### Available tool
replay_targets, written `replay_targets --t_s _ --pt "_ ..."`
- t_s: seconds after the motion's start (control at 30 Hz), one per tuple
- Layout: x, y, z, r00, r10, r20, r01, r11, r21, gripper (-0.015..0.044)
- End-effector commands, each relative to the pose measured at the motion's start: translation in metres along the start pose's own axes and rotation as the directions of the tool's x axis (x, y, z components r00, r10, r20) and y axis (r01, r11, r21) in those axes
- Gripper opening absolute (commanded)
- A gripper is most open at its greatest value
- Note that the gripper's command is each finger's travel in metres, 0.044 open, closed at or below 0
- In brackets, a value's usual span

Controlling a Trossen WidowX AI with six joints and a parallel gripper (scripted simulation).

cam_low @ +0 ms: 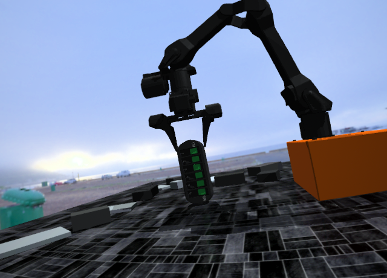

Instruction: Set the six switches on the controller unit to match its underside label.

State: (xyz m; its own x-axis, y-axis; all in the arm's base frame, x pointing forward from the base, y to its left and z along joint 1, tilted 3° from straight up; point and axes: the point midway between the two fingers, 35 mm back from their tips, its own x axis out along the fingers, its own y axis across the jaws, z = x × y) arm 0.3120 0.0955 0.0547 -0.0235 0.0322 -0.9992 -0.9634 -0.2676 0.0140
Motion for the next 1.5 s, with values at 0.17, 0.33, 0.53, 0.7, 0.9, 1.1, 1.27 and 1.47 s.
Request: replay_targets --t_s 0.17,0.33,0.53,0.7,0.9,1.1,1.27,1.47 --pt "0.002 0.002 -0.013 1.0 0.005 -0.01 -0.005 1.0 -0.003 0.0338" --pt "0.003 0.002 -0.017 1.0 0.005 -0.011 -0.005 1.0 -0.003 0.0338" --pt "0.003 0.002 -0.022 1.0 0.005 -0.011 -0.005 1.0 -0.003 0.0338" --pt "0.004 0.002 -0.026 1.0 0.005 -0.011 -0.005 1.0 -0.003 0.0338" --pt "0.005 0.002 -0.031 1.0 0.005 -0.012 -0.005 1.0 -0.003 0.0338" --pt "0.005 0.002 -0.036 1.0 0.005 -0.012 -0.005 1.0 -0.003 0.0338" --pt "0.006 0.002 -0.04 1.0 0.005 -0.013 -0.005 1.0 -0.003 0.0338" --pt "0.007 0.002 -0.045 1.0 0.005 -0.013 -0.005 1.0 -0.003 0.0338"
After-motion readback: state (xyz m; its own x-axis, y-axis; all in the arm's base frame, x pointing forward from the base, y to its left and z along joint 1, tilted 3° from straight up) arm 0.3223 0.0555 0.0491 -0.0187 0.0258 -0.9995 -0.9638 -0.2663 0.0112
